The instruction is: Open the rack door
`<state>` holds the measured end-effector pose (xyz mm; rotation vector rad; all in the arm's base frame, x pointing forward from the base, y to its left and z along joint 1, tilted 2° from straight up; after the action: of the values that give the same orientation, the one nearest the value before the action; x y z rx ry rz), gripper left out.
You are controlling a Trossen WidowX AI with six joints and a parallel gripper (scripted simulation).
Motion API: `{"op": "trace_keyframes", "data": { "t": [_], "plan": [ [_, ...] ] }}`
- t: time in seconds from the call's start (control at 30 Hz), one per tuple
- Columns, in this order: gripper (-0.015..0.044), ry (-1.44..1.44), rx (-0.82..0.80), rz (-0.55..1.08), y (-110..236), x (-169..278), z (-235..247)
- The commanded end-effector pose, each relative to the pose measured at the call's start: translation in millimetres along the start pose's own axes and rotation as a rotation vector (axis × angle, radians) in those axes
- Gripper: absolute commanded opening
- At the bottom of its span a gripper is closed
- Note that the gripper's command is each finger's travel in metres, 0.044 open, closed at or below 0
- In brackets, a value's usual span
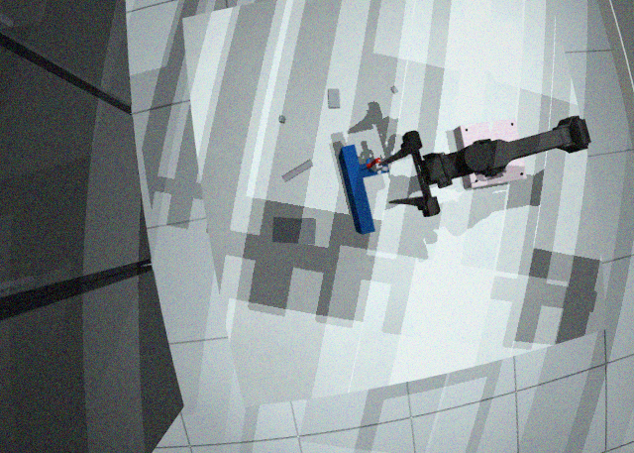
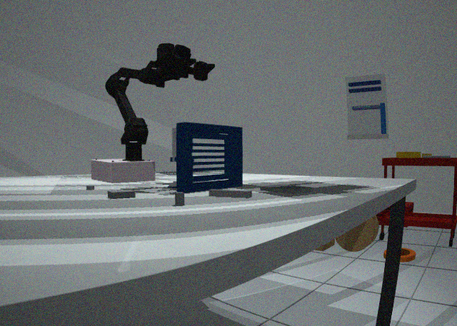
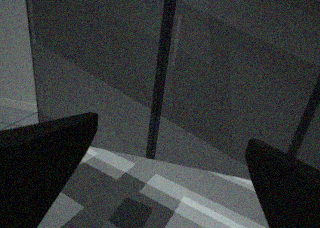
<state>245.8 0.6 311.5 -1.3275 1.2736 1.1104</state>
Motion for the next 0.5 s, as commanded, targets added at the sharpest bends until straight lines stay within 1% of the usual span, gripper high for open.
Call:
{"op": "trace_keyframes", "data": {
  "t": [0.0,0.1,0.47],
  "plan": [
    [0.0374,0.001,0.0,0.005,-1,0,0],
    [0.0295,0.008,0.0,0.068,-8,3,-2],
    [0.0292,0.038,-0.006,0.368,-36,18,-12]
  ]
}}
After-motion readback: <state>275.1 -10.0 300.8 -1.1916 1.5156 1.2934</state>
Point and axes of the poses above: the point midway between the two fingers, 35 mm back from their tips, its own y axis back along the fingers, its own z axis across the jaws, x = y × z, the point moved 7 cm from there along y, back along the fingers, and after that the axes turned 8 degrees about y, right-handed, at the moved point
